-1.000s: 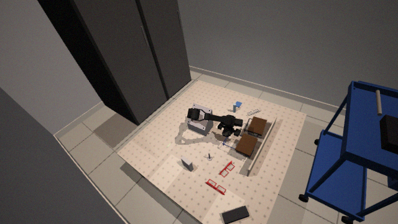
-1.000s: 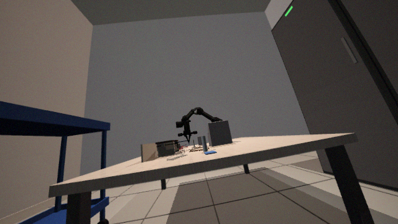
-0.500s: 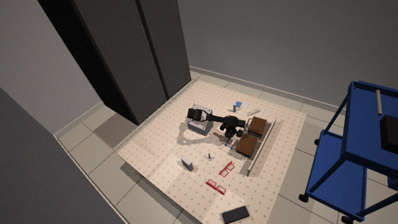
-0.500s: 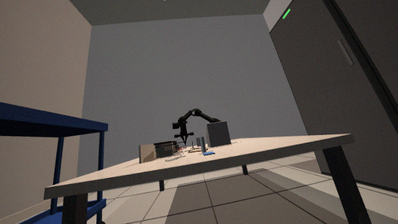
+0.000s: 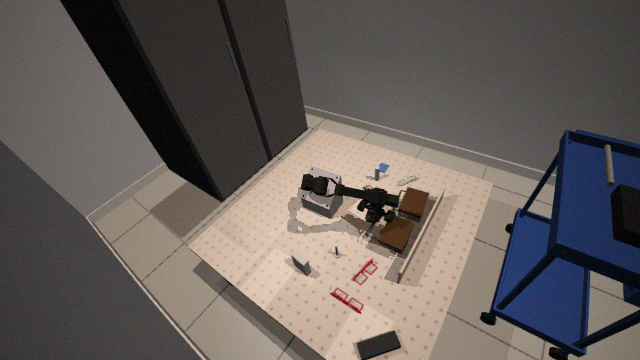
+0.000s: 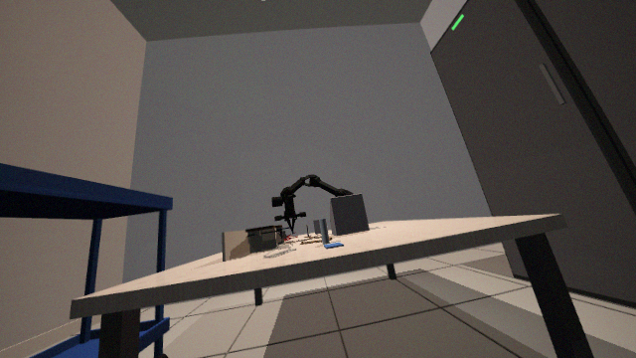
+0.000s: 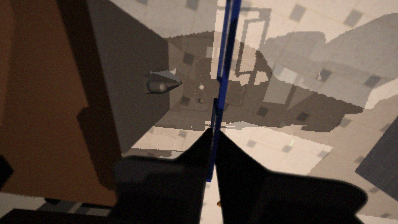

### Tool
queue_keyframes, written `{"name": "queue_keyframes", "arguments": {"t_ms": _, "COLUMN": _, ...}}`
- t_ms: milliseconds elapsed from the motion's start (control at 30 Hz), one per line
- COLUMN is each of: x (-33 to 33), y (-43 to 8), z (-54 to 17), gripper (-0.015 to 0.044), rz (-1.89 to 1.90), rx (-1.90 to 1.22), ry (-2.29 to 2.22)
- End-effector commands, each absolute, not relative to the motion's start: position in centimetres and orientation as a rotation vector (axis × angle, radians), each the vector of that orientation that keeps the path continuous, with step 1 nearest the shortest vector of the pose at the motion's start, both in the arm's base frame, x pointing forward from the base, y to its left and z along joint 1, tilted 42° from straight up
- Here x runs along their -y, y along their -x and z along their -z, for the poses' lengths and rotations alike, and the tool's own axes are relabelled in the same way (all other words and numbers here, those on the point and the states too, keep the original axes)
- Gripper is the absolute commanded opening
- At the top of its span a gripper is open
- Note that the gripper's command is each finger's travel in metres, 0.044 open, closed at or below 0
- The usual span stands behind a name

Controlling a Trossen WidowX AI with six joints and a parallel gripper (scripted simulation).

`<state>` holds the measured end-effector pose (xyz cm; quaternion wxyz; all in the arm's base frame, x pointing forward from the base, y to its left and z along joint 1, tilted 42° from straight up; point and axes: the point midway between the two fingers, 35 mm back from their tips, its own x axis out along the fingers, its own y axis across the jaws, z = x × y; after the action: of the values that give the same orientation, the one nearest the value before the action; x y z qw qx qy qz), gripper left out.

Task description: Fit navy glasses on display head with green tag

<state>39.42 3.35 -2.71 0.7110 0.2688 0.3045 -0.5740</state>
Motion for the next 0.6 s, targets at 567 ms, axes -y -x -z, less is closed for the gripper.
{"name": "queue_keyframes", "arguments": {"t_ms": 567, "x": -4.0, "y": -42.4, "z": 2.4, "gripper": 0.0, "rz": 1.267, "rx": -0.672, "ry": -0.596}}
